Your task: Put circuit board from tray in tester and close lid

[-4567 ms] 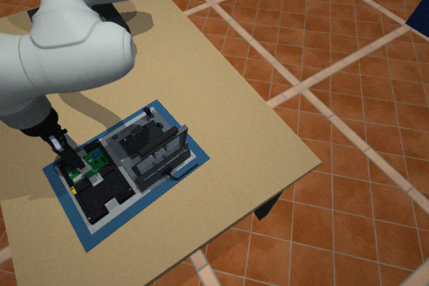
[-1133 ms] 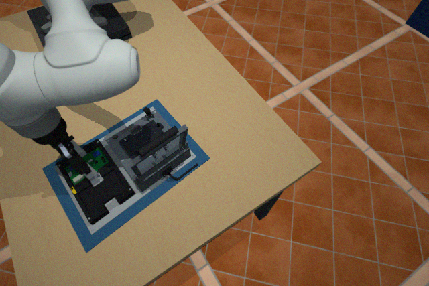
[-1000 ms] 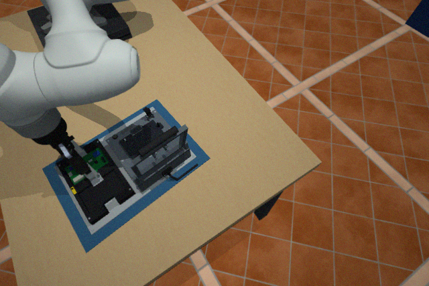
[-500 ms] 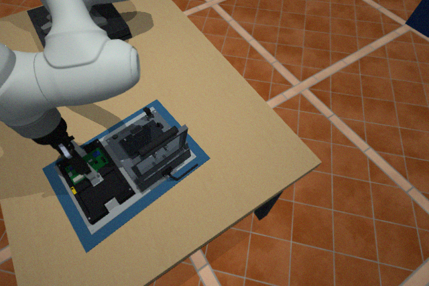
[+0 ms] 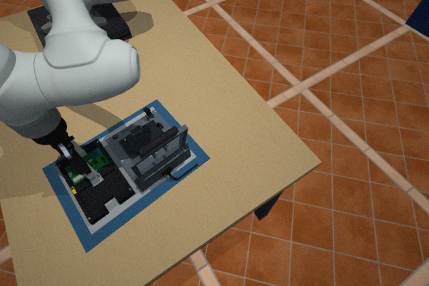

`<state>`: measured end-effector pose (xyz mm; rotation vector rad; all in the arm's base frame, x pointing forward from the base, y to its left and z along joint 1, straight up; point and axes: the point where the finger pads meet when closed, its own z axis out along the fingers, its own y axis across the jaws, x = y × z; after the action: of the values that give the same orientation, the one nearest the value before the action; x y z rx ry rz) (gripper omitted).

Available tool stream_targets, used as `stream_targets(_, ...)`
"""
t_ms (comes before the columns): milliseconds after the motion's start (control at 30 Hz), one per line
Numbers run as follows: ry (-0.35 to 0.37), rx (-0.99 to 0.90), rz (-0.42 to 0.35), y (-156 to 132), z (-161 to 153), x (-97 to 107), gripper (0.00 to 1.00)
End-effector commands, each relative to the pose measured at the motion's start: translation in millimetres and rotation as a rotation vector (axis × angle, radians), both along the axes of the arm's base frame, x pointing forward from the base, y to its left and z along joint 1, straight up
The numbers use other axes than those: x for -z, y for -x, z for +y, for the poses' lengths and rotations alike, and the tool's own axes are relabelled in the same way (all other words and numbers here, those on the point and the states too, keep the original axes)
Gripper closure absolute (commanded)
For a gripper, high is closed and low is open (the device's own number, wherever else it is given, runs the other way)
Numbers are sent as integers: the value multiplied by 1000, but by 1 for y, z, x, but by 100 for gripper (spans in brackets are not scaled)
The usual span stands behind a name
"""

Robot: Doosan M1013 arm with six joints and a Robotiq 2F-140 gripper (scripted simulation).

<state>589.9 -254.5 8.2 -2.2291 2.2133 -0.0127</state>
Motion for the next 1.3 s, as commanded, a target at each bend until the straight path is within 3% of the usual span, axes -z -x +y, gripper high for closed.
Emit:
stream_targets(0,0,0,0,0,0,0,42)
stream_targets(1267,0,0,0,0,0,12,42)
